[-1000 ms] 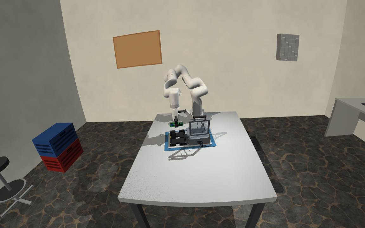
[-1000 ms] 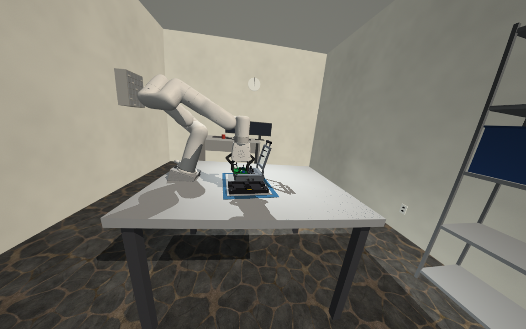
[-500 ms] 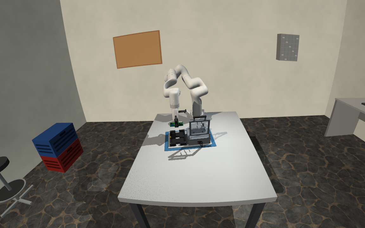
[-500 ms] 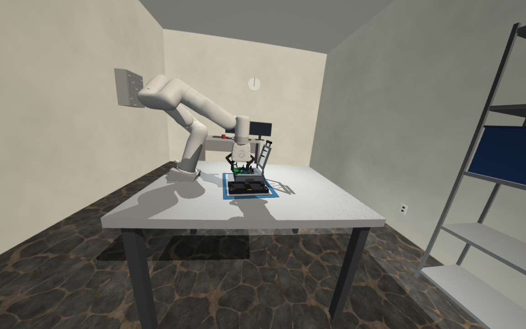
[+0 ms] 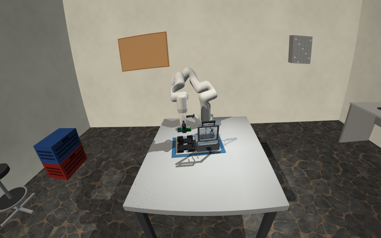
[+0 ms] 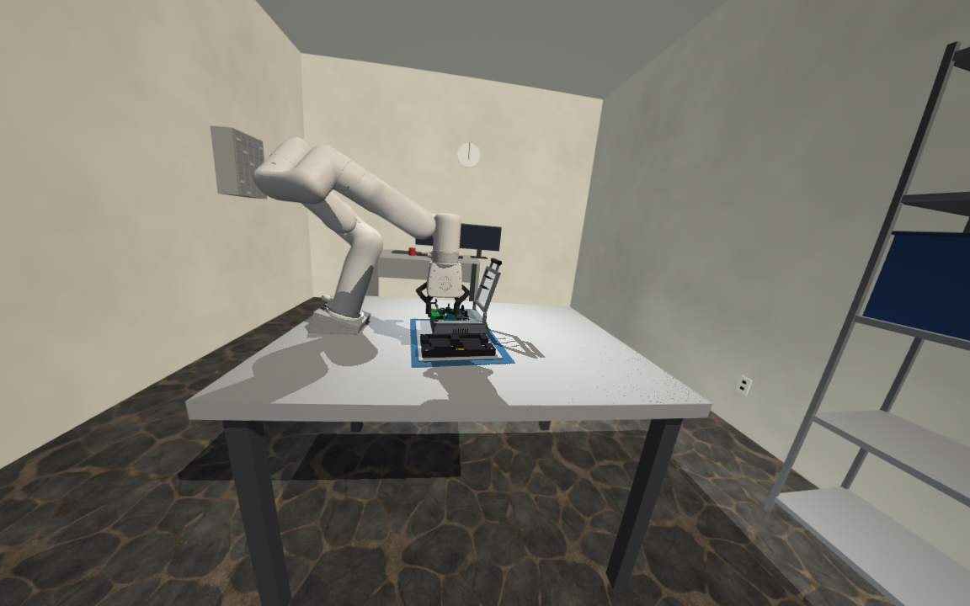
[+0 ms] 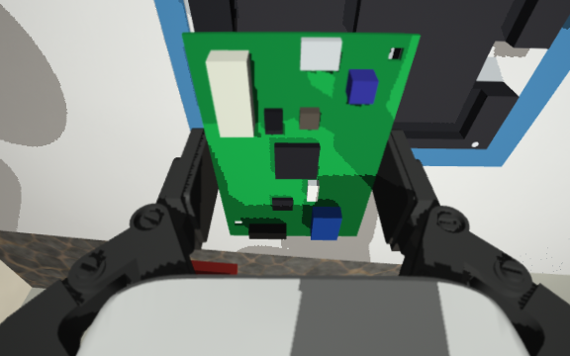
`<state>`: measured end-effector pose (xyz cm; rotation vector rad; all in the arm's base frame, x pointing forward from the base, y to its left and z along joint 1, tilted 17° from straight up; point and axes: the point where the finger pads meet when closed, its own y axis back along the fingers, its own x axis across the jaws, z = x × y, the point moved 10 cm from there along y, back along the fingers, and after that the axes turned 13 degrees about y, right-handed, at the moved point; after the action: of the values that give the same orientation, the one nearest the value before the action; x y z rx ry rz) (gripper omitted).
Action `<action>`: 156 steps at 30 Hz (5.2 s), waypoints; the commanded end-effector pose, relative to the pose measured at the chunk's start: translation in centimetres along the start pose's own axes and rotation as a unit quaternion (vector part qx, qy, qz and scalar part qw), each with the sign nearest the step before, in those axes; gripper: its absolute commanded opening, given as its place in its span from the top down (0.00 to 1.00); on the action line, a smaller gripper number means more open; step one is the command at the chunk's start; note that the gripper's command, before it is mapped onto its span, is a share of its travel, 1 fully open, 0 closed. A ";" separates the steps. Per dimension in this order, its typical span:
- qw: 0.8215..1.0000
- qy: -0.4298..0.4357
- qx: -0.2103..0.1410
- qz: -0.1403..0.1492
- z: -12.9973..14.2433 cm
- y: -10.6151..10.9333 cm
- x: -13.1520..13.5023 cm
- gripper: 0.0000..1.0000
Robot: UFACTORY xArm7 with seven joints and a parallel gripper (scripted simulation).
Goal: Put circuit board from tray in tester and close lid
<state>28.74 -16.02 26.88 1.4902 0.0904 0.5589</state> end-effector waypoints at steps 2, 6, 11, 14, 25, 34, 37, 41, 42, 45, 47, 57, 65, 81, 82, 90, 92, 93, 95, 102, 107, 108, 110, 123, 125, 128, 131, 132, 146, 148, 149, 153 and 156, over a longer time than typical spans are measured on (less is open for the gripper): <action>1.000 0.000 -0.001 0.001 0.1 0.1 0.0 0.21; 1.000 0.000 -0.001 0.001 0.1 0.1 0.0 0.21; 1.000 0.000 -0.001 0.001 0.0 0.1 0.0 0.21; 1.000 0.000 -0.001 0.001 0.0 0.1 0.1 0.21; 1.000 0.000 -0.001 0.001 -0.6 0.1 0.4 0.21; 1.000 0.000 -0.001 0.001 -1.8 0.2 1.2 0.21; 1.000 0.000 -0.001 0.001 -2.2 0.3 1.4 0.21; 1.000 0.000 -0.001 0.001 -3.1 0.3 2.0 0.21; 1.000 0.000 -0.001 0.001 -3.3 0.4 2.2 0.21; 1.000 0.000 -0.001 0.001 -4.1 0.4 2.7 0.21; 1.000 0.000 -0.001 0.001 -4.7 0.5 3.0 0.21; 1.000 0.000 -0.001 0.001 -7.2 0.7 4.5 0.21; 1.000 0.000 -0.001 0.001 -9.6 0.9 6.1 0.21; 1.000 0.000 -0.001 0.001 -13.3 1.2 8.3 0.21; 1.000 0.000 -0.001 0.001 -13.4 1.2 8.5 0.21; 1.000 0.000 -0.001 0.001 -14.4 1.3 9.0 0.21; 1.000 0.000 -0.001 0.001 -14.6 1.3 9.2 0.21; 1.000 0.000 -0.001 0.001 -14.7 1.3 9.2 0.21; 1.000 0.000 -0.001 0.001 -14.9 1.3 9.3 0.21; 1.000 0.000 -0.001 0.001 -15.1 1.3 9.5 0.21; 1.000 0.000 -0.001 0.001 -15.2 1.3 9.5 0.21; 1.000 0.000 -0.001 0.001 -15.2 1.3 9.5 0.21; 1.000 0.000 -0.001 0.001 -15.2 1.3 9.5 0.21; 1.000 0.000 -0.001 0.001 -15.2 1.3 9.5 0.21; 1.000 0.000 -0.001 0.001 -15.2 1.3 9.5 0.21; 1.000 0.000 -0.001 0.001 -15.2 1.1 9.5 0.21; 1.000 0.000 -0.001 0.001 -15.2 0.8 9.5 0.21; 1.000 0.000 -0.001 0.001 -15.2 0.7 9.5 0.21; 1.000 0.000 -0.001 0.001 -15.2 -1.3 9.6 0.21; 1.000 0.000 -0.001 0.001 -15.2 -1.7 9.6 0.21; 1.000 0.000 -0.001 0.001 -15.2 -1.9 9.6 0.21; 1.000 0.000 -0.001 0.001 -15.2 -2.3 9.6 0.21; 1.000 0.000 -0.001 0.001 -15.2 -2.6 9.6 0.21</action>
<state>31.71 1.80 25.69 1.4887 0.0908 0.5579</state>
